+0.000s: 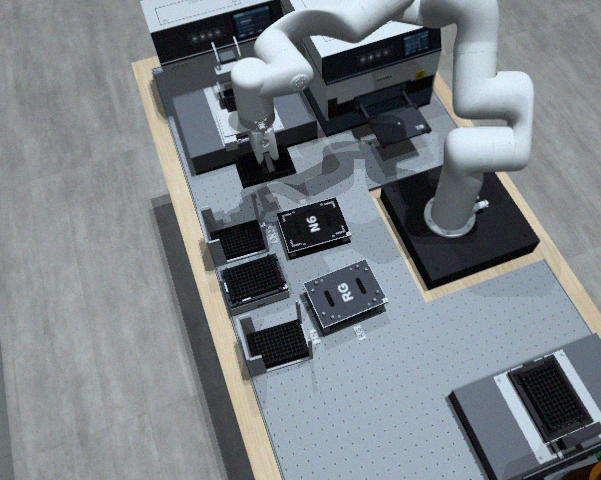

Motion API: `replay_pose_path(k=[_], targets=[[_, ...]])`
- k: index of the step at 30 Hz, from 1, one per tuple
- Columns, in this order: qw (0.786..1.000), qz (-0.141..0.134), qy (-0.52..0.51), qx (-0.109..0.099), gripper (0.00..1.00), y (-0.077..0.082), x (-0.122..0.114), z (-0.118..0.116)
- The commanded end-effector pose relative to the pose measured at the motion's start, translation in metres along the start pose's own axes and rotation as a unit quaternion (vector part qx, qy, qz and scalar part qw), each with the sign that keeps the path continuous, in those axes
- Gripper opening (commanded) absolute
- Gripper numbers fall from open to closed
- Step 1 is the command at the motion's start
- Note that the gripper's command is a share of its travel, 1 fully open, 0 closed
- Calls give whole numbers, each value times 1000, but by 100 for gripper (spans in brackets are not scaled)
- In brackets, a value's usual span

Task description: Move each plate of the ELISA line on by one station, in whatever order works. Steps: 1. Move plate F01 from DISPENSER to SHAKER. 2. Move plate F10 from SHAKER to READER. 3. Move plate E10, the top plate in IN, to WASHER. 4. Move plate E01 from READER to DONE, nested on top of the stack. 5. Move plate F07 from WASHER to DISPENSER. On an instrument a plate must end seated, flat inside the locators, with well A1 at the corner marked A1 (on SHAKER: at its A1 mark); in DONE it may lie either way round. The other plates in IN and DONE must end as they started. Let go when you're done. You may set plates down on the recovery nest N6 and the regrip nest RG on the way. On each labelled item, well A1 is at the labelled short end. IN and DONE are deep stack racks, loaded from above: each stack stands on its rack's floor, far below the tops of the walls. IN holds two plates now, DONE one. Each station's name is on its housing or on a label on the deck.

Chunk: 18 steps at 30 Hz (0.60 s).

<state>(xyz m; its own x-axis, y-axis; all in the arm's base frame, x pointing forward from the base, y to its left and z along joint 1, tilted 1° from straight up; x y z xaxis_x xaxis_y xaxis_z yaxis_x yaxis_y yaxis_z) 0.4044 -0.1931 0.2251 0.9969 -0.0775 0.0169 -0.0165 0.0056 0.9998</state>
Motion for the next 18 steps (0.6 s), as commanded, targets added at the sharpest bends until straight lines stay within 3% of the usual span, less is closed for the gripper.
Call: replay_pose_path(k=[1,18], targets=[[1000,0,-4,0,0,1,11,-3],[1000,0,-4,0,0,1,53,-30]])
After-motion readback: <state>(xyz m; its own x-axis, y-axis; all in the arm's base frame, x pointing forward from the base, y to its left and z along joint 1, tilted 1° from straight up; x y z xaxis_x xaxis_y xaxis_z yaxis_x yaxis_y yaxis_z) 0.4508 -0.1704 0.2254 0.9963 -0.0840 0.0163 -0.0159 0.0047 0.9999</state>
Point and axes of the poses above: the point where the finger pads meet when closed, its own y axis back along the fingers, its own z axis across the jaws, x = y × z, the point moved 4 cm from there along y, back along the fingers, and after that the axes turned 3 degrees about -y, right-handed, at the moved point
